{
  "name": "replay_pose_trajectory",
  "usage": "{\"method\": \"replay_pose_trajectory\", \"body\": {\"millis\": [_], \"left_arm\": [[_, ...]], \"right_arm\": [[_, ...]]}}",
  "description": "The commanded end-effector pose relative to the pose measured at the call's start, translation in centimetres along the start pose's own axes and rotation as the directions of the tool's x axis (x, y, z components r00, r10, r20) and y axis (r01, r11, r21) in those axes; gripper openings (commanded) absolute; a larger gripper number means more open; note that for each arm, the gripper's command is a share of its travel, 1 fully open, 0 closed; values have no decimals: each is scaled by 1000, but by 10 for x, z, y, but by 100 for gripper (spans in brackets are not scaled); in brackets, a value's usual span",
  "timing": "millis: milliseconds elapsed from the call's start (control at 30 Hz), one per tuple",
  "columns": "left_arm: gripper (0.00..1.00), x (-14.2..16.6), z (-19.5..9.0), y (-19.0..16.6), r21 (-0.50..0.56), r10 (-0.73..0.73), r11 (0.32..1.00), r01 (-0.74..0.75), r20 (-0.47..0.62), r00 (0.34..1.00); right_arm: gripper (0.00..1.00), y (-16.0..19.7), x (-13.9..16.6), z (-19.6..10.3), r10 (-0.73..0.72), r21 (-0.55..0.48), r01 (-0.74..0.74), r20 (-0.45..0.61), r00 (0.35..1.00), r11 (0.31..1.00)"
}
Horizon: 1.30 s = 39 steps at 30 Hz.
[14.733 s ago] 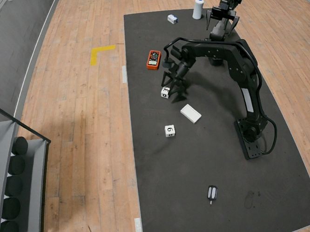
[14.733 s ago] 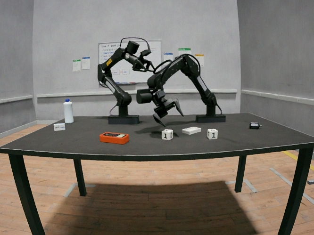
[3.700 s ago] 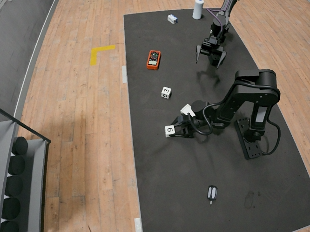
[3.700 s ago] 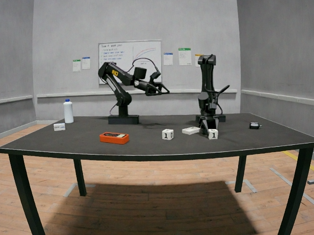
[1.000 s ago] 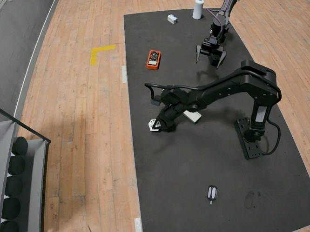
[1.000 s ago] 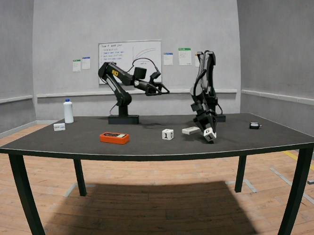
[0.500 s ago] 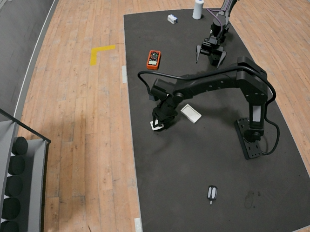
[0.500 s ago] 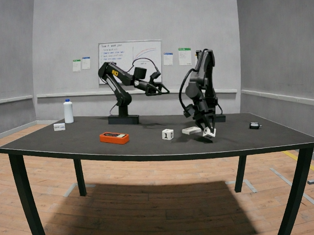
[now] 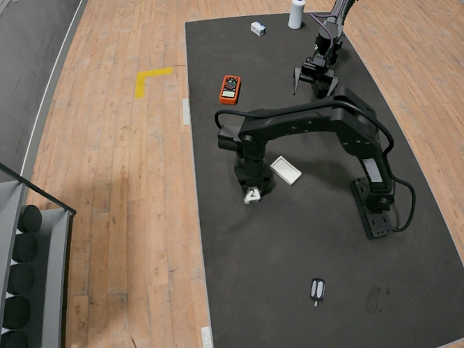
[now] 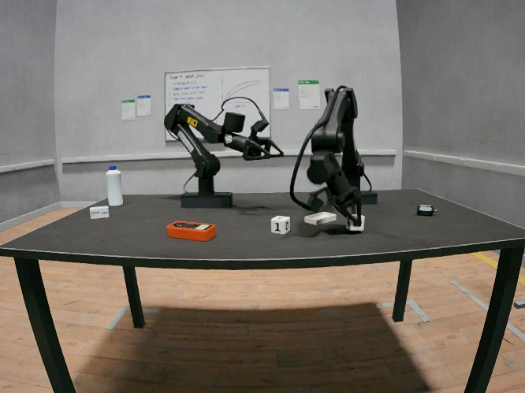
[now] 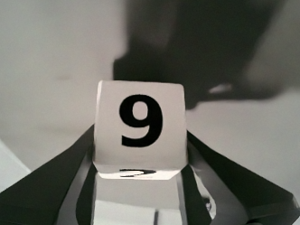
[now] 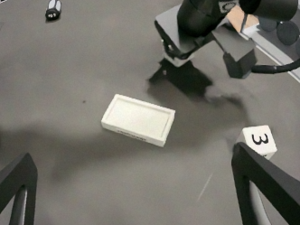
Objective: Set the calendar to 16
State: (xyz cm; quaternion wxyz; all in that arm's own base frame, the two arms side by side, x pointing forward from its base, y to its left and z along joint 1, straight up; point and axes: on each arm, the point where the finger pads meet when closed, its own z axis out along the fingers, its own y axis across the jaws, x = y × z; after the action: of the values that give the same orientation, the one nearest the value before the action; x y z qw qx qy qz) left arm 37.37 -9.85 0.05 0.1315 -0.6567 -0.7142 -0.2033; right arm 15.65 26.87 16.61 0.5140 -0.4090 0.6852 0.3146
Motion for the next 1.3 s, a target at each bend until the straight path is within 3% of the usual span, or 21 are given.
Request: {"method": "replay_pose_trajectory", "body": {"millis": [0, 767, 1267], "left_arm": [[35, 10, -11, -10, 70, 117, 991, -112, -74, 990], [35, 7, -24, -1, 55, 99, 994, -96, -58, 993], [35, -1, -13, 2, 37, 88, 996, -86, -46, 995]], "right_arm": [[100, -2, -5, 1, -4, 5, 4, 15, 1000, 1000], [100, -2, -5, 1, -4, 5, 4, 15, 1000, 1000], [100, -2, -5, 1, -4, 5, 4, 15, 1000, 1000]]}}
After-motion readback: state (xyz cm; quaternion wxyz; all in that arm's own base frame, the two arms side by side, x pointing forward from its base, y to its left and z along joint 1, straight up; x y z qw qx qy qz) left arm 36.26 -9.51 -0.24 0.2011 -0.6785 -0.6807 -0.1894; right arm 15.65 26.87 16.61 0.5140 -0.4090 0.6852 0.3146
